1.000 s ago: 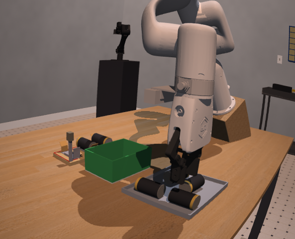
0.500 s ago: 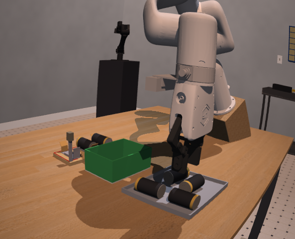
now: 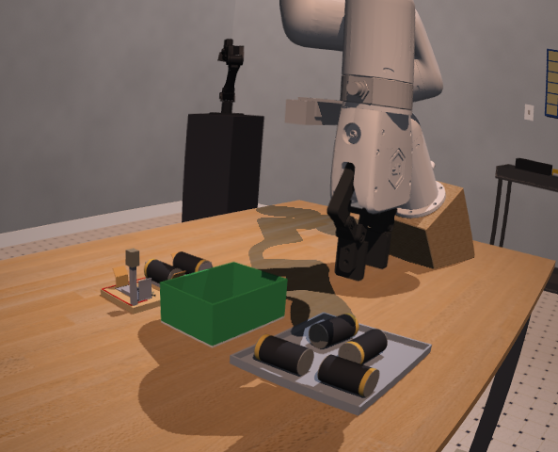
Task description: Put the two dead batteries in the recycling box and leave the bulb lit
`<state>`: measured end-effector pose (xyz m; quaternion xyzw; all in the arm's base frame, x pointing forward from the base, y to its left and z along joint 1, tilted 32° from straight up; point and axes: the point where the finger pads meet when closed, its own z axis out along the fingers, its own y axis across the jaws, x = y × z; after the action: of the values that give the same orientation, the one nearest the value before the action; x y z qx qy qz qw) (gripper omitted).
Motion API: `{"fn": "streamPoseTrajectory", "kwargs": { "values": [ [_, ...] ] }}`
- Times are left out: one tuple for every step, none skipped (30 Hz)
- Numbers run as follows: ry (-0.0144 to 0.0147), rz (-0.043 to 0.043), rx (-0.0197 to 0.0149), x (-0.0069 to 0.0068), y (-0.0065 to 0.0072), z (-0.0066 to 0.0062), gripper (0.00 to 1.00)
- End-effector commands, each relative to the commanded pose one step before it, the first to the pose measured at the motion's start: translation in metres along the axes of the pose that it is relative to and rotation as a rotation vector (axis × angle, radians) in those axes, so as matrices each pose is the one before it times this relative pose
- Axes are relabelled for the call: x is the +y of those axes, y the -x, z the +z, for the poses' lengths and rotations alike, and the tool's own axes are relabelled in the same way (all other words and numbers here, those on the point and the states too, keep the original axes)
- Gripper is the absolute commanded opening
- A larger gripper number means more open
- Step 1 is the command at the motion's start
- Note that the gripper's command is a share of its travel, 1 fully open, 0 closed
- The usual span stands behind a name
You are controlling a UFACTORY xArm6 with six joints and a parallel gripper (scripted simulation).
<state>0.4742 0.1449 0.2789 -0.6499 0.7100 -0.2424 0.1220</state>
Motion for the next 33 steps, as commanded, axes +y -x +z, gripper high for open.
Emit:
{"fn": "streamPoseTrajectory", "kwargs": {
  "values": [
    [-0.00566, 0.00083, -0.00269, 0.04895, -0.00755, -0.00251, 0.51],
    [0.00000, 0.00000, 0.00000, 0.00936, -0.00147, 0.00000, 0.51],
    [0.00000, 0.00000, 0.00000, 0.00000, 0.00000, 0.00000, 0.51],
    [0.00000, 0.00000, 0.00000, 0.00000, 0.00000, 0.00000, 0.51],
    [0.00000, 0.00000, 0.00000, 0.00700, -0.00110, 0.00000, 0.51],
    [0.00000, 0.00000, 0.00000, 0.00433, -0.00068, 0.00000, 0.51],
    [0.00000, 0.00000, 0.00000, 0.00188, -0.00030, 0.00000, 0.51],
    [0.00000, 0.00000, 0.00000, 0.00031, -0.00005, 0.00000, 0.51],
    [0.00000, 0.00000, 0.00000, 0.00000, 0.00000, 0.00000, 0.51],
    [0.00000, 0.00000, 0.00000, 0.00000, 0.00000, 0.00000, 0.51],
    [0.00000, 0.00000, 0.00000, 0.00000, 0.00000, 0.00000, 0.51],
    [0.00000, -0.00005, 0.00000, 0.00000, 0.00000, 0.00000, 0.51],
    [0.00000, -0.00033, 0.00000, 0.00000, 0.00000, 0.00000, 0.51],
    [0.00000, -0.00087, 0.00000, 0.00000, 0.00000, 0.00000, 0.51],
    [0.00000, -0.00165, 0.00000, 0.00000, 0.00000, 0.00000, 0.51],
    [0.00000, -0.00264, 0.00000, 0.00000, 0.00000, 0.00000, 0.51],
    [0.00000, -0.00381, 0.00000, 0.00000, 0.00000, 0.00000, 0.51],
    [0.00000, -0.00515, 0.00000, 0.00000, 0.00000, 0.00000, 0.51],
    [0.00000, -0.00663, 0.00000, 0.00000, 0.00000, 0.00000, 0.51],
    [0.00000, 0.00000, 0.00000, 0.00000, 0.00000, 0.00000, 0.51],
    [0.00000, 0.00000, 0.00000, 0.00000, 0.00000, 0.00000, 0.51],
    [0.00000, -0.00823, 0.00000, 0.00000, 0.00000, 0.00000, 0.51],
    [0.00000, -0.00993, 0.00000, 0.00000, 0.00000, 0.00000, 0.51],
    [0.00000, -0.01171, 0.00000, 0.00000, 0.00000, 0.00000, 0.51],
    [0.00000, -0.01355, 0.00000, 0.00000, 0.00000, 0.00000, 0.51],
    [0.00000, -0.01544, 0.00000, 0.00000, 0.00000, 0.00000, 0.51],
    [0.00000, -0.01735, 0.00000, 0.00000, 0.00000, 0.00000, 0.51],
    [0.00000, -0.01928, 0.00000, 0.00000, 0.00000, 0.00000, 0.51],
    [0.00000, -0.02120, 0.00000, 0.00000, 0.00000, 0.00000, 0.51],
    [0.00000, -0.02310, 0.00000, 0.00000, 0.00000, 0.00000, 0.51],
    [0.00000, -0.02496, 0.00000, 0.00000, 0.00000, 0.00000, 0.51],
    [0.00000, -0.02678, 0.00000, 0.00000, 0.00000, 0.00000, 0.51],
    [0.00000, -0.02854, 0.00000, 0.00000, 0.00000, 0.00000, 0.51]
  ]
}}
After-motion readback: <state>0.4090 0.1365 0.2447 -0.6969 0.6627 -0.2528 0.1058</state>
